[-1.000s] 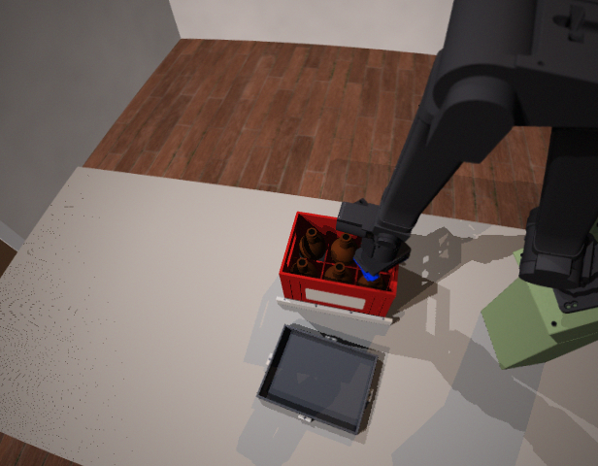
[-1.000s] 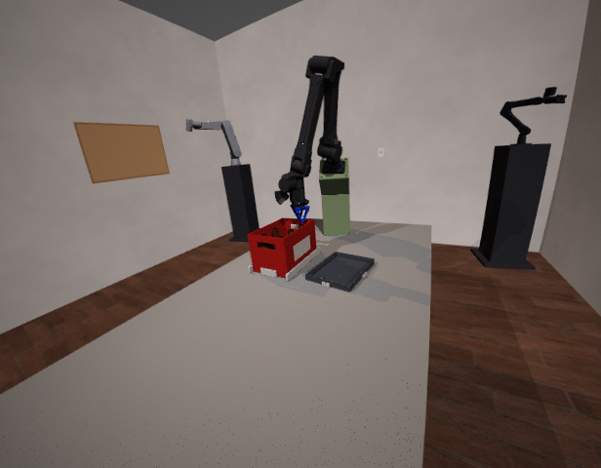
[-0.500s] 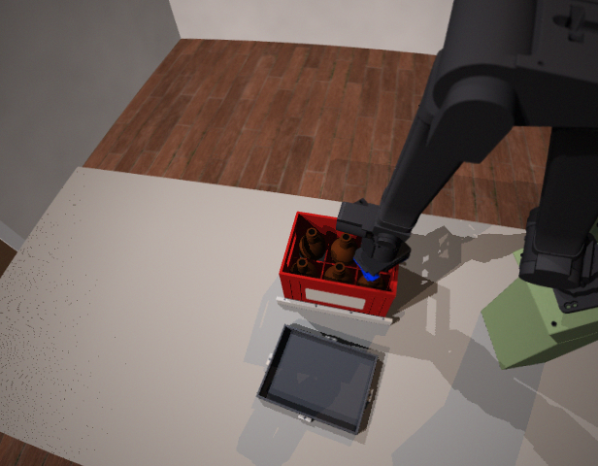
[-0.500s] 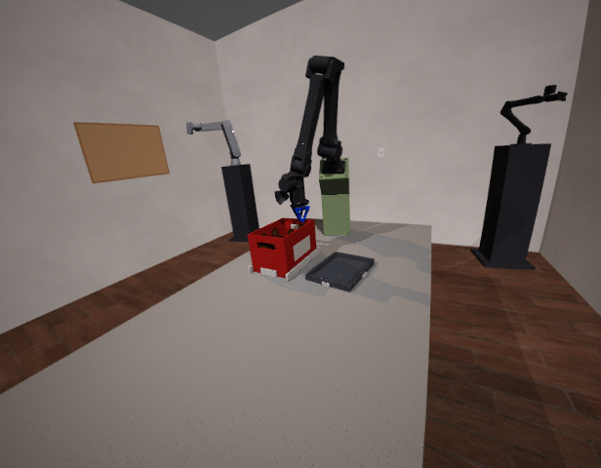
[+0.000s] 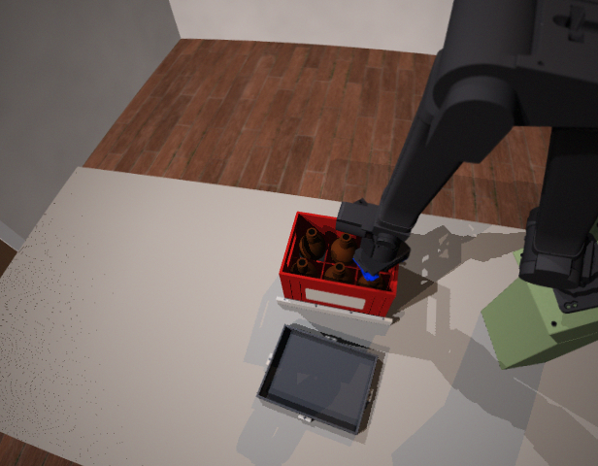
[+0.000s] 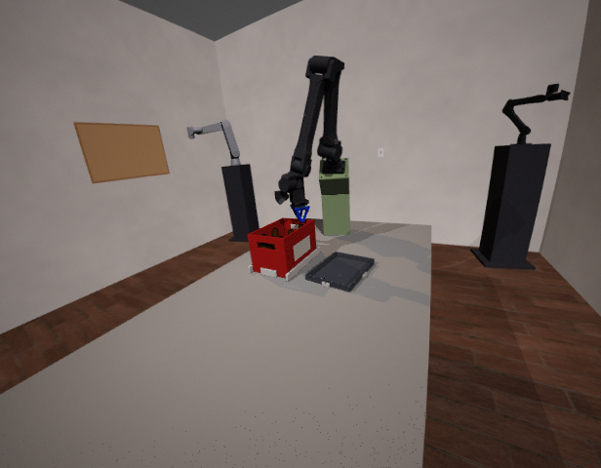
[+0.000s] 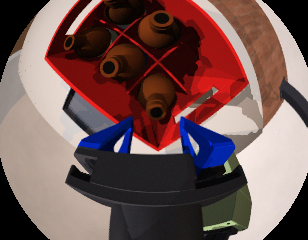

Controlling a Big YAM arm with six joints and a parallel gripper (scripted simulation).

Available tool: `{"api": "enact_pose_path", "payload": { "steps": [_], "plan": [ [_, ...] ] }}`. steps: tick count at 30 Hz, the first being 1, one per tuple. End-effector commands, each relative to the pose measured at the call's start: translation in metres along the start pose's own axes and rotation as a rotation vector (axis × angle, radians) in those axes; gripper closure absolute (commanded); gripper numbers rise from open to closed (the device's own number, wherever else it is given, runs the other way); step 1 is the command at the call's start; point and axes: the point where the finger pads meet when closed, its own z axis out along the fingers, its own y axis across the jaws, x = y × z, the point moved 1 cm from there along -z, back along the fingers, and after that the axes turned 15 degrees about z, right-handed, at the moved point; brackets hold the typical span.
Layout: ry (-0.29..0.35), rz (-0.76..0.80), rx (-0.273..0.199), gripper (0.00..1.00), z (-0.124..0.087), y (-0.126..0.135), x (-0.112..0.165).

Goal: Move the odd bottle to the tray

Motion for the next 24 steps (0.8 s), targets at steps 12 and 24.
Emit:
{"api": "enact_pose_path", "payload": {
  "steps": [12, 24],
  "plan": [
    [0.005, 0.007, 0.002, 0.39, 0.0022, 0.0045, -0.0001],
    [0.005, 0.007, 0.002, 0.39, 0.0022, 0.0045, -0.0001]
  ]
}}
